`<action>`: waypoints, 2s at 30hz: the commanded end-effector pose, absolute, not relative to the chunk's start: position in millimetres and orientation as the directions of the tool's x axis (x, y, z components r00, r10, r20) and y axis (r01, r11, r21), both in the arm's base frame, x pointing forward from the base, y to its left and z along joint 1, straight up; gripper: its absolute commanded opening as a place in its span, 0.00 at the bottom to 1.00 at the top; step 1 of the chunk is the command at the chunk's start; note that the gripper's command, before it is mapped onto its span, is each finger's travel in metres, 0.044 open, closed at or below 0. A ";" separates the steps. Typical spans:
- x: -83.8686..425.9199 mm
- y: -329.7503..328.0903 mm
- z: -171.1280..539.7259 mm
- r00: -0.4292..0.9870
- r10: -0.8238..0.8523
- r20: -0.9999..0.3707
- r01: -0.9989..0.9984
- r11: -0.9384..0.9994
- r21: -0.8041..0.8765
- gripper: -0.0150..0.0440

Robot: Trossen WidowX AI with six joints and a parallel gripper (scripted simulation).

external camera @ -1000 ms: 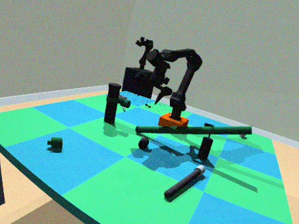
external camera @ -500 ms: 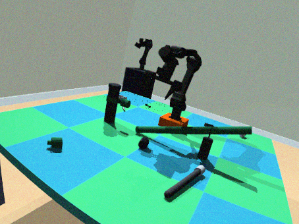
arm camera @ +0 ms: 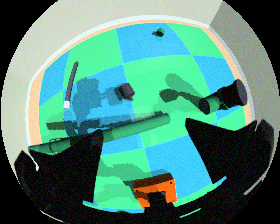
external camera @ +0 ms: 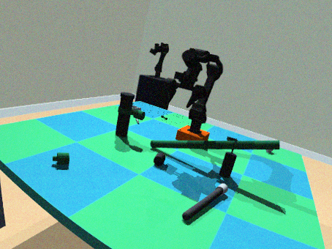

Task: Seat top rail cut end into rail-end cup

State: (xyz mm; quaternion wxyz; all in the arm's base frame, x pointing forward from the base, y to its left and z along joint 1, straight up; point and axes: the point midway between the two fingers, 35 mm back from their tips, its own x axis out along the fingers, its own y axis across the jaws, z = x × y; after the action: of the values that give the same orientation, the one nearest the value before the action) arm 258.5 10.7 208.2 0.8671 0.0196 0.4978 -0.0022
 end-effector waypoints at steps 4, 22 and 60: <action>265.0 26.2 182.0 0.347 0.026 -0.937 0.457 0.868 0.194 1.00; 267.0 55.9 132.0 0.031 -0.001 -1.000 0.991 0.132 0.030 1.00; 268.7 55.8 80.2 0.031 -0.001 -1.000 0.991 0.132 0.031 1.00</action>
State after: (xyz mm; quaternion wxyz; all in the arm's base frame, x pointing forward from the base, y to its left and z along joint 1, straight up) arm 268.9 55.8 84.8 0.5419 0.4713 0.5244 -0.4574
